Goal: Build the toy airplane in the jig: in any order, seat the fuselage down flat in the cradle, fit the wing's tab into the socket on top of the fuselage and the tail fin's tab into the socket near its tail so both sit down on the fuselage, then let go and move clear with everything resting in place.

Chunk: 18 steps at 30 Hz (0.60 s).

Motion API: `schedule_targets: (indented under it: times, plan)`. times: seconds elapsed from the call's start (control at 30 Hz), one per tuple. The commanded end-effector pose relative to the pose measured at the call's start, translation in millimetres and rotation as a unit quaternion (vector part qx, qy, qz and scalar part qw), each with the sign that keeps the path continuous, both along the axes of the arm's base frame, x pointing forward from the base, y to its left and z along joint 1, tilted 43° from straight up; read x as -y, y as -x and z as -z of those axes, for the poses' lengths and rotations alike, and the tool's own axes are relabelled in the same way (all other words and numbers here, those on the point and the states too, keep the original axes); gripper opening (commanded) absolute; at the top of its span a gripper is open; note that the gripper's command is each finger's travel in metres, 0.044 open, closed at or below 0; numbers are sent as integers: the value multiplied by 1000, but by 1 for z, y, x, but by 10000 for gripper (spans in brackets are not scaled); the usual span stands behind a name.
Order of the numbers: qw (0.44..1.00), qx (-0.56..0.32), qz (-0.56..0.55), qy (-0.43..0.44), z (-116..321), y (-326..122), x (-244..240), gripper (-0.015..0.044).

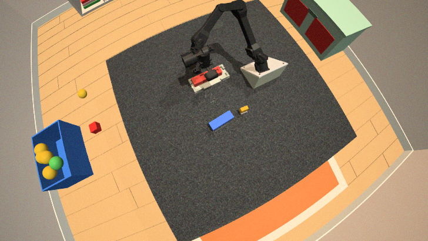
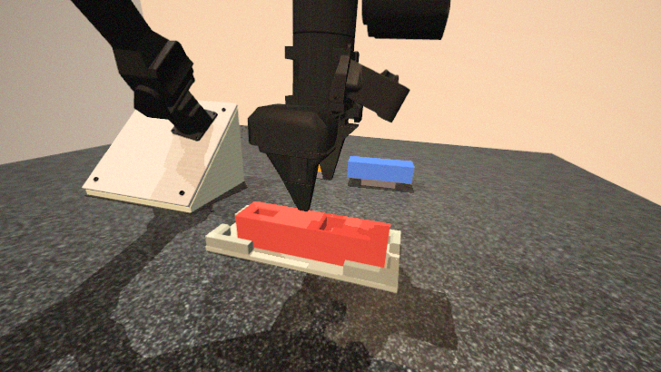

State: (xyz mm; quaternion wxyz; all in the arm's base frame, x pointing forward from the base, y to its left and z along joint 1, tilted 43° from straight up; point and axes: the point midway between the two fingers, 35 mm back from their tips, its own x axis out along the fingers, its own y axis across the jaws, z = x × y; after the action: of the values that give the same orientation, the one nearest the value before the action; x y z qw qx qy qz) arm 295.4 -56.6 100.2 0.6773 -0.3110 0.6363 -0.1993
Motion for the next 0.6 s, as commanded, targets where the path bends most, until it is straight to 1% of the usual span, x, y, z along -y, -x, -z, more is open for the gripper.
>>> schedule_targets:
  times: [0.0,0.3,0.43,0.57]
  plan:
    - [1000,12,-1,1,-45,9,-33,440]
    - [1000,12,-1,1,-41,8,-38,440]
    - [999,-16,-32,6,-35,7,-35,440]
    - [999,-16,-32,6,-34,6,-37,440]
